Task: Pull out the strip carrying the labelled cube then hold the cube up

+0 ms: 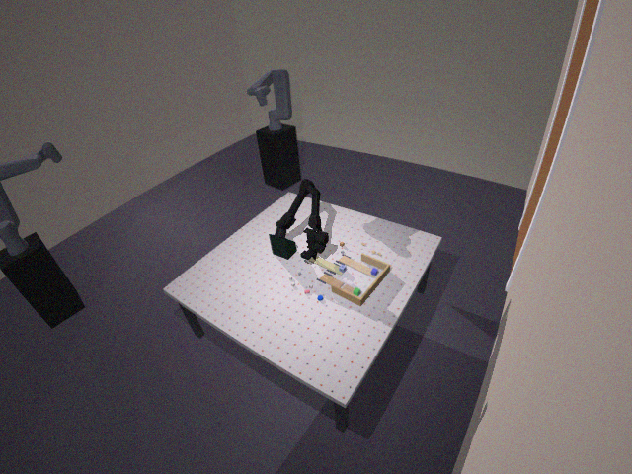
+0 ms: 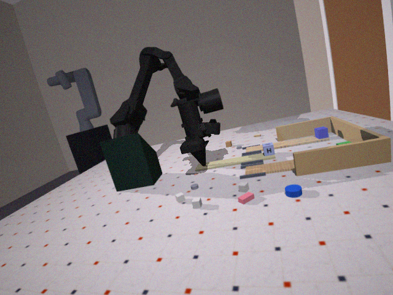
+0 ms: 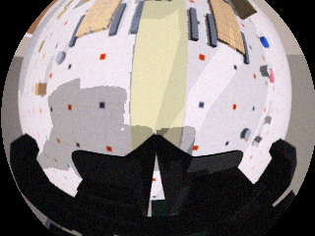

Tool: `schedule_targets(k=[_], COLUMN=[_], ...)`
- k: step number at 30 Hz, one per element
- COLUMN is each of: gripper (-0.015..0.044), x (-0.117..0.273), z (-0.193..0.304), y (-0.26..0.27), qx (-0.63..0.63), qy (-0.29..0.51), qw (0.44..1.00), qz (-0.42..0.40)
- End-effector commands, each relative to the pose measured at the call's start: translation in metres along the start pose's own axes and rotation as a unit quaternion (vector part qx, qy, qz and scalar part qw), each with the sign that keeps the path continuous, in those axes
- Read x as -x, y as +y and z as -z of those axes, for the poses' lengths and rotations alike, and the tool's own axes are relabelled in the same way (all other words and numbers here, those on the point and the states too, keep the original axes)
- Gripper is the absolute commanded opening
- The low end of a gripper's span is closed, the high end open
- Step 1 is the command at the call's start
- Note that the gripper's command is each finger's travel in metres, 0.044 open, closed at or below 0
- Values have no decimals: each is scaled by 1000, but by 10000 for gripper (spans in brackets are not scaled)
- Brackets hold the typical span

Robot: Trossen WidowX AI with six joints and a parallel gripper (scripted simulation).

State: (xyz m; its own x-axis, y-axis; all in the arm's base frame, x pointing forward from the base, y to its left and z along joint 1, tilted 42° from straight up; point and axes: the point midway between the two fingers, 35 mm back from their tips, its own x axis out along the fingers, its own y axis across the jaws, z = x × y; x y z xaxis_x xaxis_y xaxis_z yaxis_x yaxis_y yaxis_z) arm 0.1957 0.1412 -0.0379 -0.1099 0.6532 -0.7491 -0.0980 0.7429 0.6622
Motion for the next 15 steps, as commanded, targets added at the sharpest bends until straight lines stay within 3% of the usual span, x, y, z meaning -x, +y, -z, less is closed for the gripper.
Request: schedule_targets(k=[1, 5, 8, 15], gripper=[0, 0, 0, 184], x=[6, 40, 41, 40], z=[-1, -2, -2, -29], y=[-1, -1, -1, 1], qx=[-1, -7, -7, -9], qy=[2, 12, 13, 12], qw=[1000, 1000, 1000, 1000], qz=[1, 1, 0, 0])
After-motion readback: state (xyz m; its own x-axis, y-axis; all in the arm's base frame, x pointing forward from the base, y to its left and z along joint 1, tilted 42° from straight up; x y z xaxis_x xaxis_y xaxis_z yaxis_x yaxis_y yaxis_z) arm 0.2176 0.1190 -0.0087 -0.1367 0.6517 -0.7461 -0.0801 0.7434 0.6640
